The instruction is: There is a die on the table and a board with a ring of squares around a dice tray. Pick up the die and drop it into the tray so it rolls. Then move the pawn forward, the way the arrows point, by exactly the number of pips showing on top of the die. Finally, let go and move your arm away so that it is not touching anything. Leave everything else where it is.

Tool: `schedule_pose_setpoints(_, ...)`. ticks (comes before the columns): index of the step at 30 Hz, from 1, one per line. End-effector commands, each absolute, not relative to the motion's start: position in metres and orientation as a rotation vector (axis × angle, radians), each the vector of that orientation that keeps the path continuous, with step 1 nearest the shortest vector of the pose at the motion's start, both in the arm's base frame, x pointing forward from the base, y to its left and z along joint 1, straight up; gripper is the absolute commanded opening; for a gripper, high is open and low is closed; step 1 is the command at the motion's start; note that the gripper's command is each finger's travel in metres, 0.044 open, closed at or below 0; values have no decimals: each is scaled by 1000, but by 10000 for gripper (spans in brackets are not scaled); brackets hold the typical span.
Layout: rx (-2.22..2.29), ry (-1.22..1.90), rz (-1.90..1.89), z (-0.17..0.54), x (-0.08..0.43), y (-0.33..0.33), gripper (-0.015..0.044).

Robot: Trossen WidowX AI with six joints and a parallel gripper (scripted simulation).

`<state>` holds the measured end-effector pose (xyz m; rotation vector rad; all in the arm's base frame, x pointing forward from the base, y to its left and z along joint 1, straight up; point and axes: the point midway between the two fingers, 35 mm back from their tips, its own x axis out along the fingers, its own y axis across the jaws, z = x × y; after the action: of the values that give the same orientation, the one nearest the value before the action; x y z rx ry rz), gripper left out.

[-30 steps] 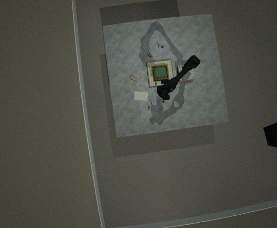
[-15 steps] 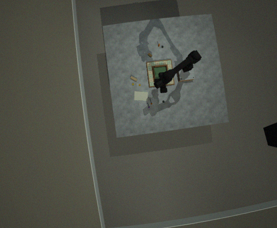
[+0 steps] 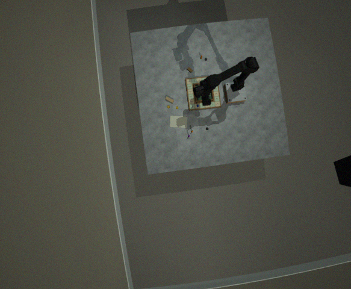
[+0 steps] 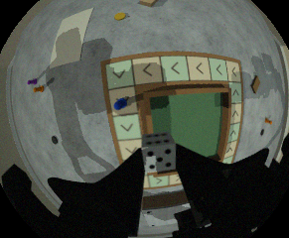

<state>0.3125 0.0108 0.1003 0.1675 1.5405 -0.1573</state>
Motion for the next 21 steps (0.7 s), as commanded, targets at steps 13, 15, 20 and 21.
schedule_pose_setpoints(13, 143, 1543, -152, 81, 269, -51, 0)
schedule_pose_setpoints(15, 140, 1521, -153, 81, 270, -51, 0)
schedule_pose_setpoints(20, 121, 1358, -162, 77, 273, -51, 0)
schedule_pose_setpoints(21, 118, 1324, -164, 77, 274, -51, 0)
